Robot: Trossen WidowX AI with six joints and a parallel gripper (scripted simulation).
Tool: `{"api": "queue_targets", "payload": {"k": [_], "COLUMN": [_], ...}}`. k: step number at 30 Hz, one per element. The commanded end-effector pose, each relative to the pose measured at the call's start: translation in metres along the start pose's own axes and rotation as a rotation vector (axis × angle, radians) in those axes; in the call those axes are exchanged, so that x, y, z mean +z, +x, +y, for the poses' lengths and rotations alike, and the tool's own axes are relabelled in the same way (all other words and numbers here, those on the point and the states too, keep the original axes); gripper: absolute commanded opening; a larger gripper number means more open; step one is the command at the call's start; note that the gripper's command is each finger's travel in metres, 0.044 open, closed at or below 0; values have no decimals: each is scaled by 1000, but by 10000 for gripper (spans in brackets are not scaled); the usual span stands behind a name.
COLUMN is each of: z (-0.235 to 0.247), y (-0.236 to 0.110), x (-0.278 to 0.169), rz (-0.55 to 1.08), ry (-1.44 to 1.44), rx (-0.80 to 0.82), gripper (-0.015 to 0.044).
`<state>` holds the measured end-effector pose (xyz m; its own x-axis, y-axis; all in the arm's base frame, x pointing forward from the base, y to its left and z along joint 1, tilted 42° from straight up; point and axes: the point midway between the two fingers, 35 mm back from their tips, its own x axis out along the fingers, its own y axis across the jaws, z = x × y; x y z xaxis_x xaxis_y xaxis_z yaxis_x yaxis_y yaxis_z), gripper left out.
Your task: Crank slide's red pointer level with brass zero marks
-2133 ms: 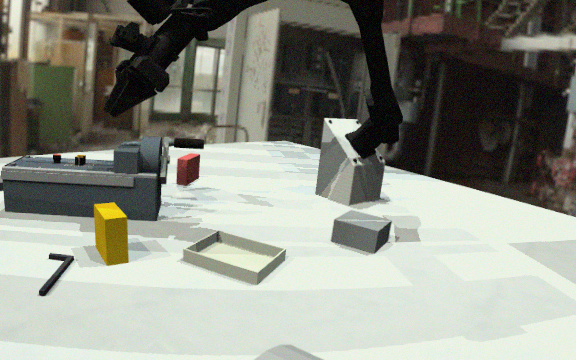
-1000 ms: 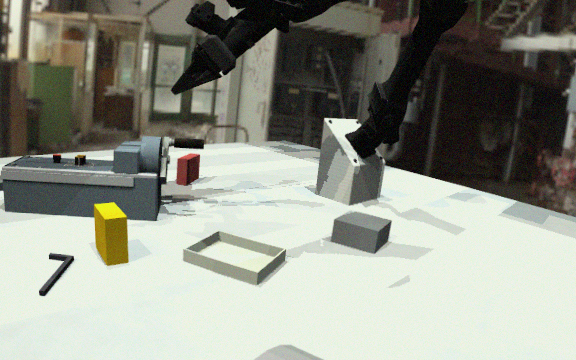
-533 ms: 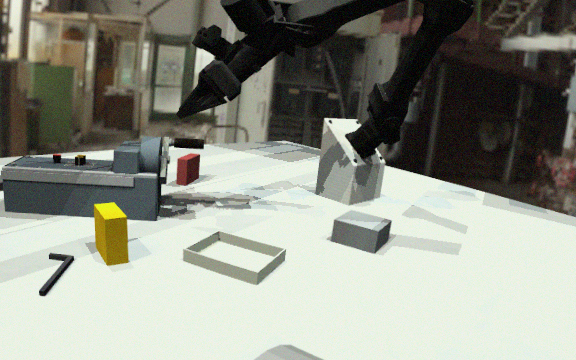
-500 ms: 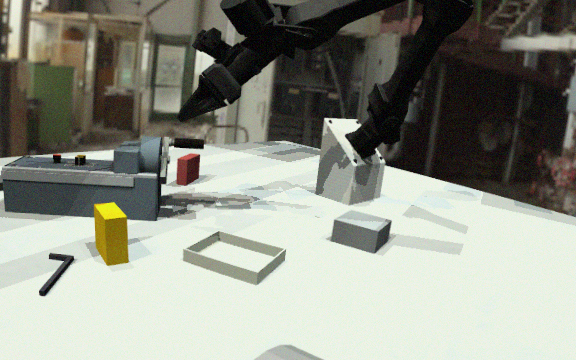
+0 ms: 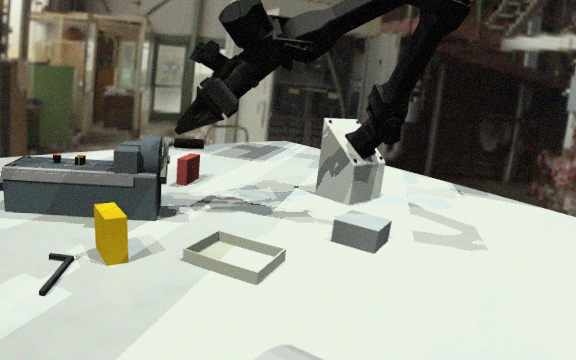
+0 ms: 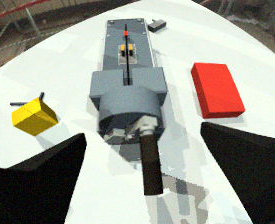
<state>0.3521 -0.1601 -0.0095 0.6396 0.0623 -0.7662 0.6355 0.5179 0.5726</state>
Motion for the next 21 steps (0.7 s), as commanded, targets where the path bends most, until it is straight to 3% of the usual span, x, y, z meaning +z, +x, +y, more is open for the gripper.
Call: {"api": "queue_targets", "payload": {"k": [1,21], "z": [-4,-4], "y": [6,27], "x": [-9,-32], "rz": [8,9], "ry": [11,13], "rx": [-11,-10], "gripper": [440,440]}}
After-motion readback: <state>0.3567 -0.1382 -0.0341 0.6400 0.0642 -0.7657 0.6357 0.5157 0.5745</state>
